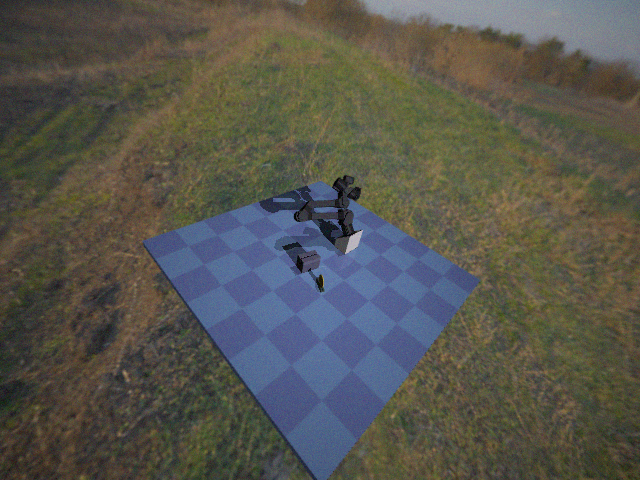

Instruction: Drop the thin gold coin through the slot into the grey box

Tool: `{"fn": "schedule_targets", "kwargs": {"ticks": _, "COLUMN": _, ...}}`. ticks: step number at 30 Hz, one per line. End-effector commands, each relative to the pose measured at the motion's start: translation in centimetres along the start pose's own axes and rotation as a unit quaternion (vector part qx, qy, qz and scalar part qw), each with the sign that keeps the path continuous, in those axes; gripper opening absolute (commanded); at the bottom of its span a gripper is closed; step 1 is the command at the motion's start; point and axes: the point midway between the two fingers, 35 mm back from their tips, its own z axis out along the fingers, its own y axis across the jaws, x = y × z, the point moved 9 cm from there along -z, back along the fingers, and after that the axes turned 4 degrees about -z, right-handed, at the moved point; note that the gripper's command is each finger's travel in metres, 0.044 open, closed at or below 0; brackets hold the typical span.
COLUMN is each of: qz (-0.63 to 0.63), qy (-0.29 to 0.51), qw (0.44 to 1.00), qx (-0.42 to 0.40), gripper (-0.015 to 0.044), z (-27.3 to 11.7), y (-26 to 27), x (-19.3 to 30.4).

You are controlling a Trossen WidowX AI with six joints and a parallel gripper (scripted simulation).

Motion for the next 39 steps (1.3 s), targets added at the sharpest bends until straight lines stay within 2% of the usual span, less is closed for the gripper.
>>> {"fn": "schedule_targets", "kwargs": {"ticks": 1, "qz": -0.001, "qy": -0.004, "qw": 1.0, "qx": -0.003, "gripper": 0.0374, "z": 0.0, "y": 0.1, "x": -0.1}}
{"fn": "schedule_targets", "kwargs": {"ticks": 3, "qz": -0.008, "qy": -0.038, "qw": 0.999, "qx": -0.027, "gripper": 0.0321, "z": -0.3, "y": 1.1, "x": -0.8}}
{"fn": "schedule_targets", "kwargs": {"ticks": 9, "qz": -0.043, "qy": -0.209, "qw": 0.971, "qx": -0.11, "gripper": 0.0164, "z": -2.6, "y": 5.1, "x": -4.3}}
{"fn": "schedule_targets", "kwargs": {"ticks": 17, "qz": -0.075, "qy": -0.453, "qw": 0.876, "qx": -0.146, "gripper": 0.0161, "z": -8.6, "y": 8.7, "x": -8.6}}
{"fn": "schedule_targets", "kwargs": {"ticks": 26, "qz": -0.051, "qy": -0.691, "qw": 0.716, "qx": -0.079, "gripper": 0.0161, "z": -18.4, "y": 9.7, "x": -11.1}}
{"fn": "schedule_targets", "kwargs": {"ticks": 33, "qz": 0.025, "qy": -0.808, "qw": 0.587, "qx": 0.034, "gripper": 0.0161, "z": -26.8, "y": 7.9, "x": -10.6}}
{"fn": "schedule_targets", "kwargs": {"ticks": 39, "qz": 0.125, "qy": -0.844, "qw": 0.5, "qx": 0.151, "gripper": 0.0161, "z": -33.5, "y": 4.6, "x": -8.1}}
